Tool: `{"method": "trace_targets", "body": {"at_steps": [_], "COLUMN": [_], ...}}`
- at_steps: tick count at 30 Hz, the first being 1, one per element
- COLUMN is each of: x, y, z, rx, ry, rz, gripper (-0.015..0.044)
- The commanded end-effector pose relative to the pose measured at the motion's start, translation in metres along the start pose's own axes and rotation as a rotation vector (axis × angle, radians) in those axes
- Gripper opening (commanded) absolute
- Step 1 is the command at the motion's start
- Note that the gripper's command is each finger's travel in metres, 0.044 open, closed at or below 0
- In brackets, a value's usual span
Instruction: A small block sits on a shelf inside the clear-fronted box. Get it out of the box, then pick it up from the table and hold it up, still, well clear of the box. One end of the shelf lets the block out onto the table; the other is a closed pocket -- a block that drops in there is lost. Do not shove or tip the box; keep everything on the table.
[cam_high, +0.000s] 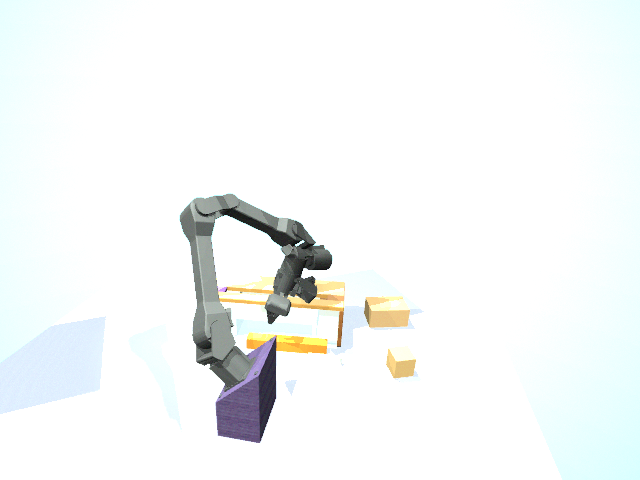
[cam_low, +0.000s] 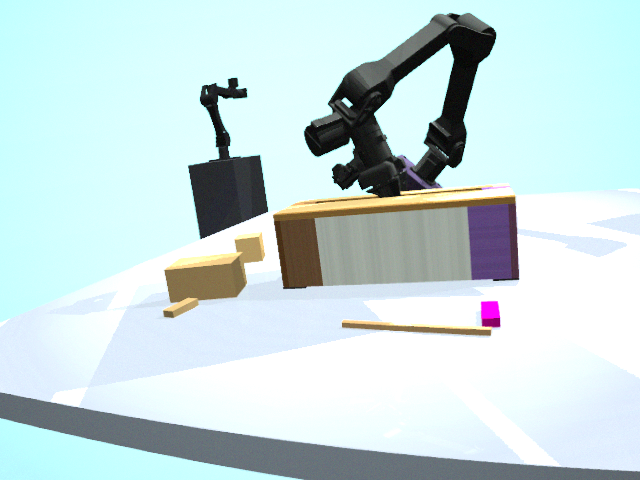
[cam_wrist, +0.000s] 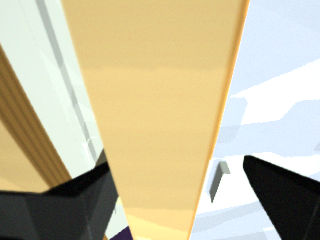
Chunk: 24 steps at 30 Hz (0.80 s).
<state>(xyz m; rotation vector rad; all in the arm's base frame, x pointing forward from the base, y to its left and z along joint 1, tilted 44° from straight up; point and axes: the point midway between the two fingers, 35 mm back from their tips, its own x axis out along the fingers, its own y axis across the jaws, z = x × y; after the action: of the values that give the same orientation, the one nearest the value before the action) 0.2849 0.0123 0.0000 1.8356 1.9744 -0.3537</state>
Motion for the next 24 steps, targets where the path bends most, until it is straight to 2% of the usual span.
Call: {"method": "trace_targets", "body": {"at_steps": [1,24], "x": [0.005,0.015], "y": [-0.001,-0.002], "z": [-0.008,-0.035], "rx": [0.006,0.006], "ry": [0.006,0.007], "rz": [-0.006,-0.006], "gripper": [0.0400,0.0400]}}
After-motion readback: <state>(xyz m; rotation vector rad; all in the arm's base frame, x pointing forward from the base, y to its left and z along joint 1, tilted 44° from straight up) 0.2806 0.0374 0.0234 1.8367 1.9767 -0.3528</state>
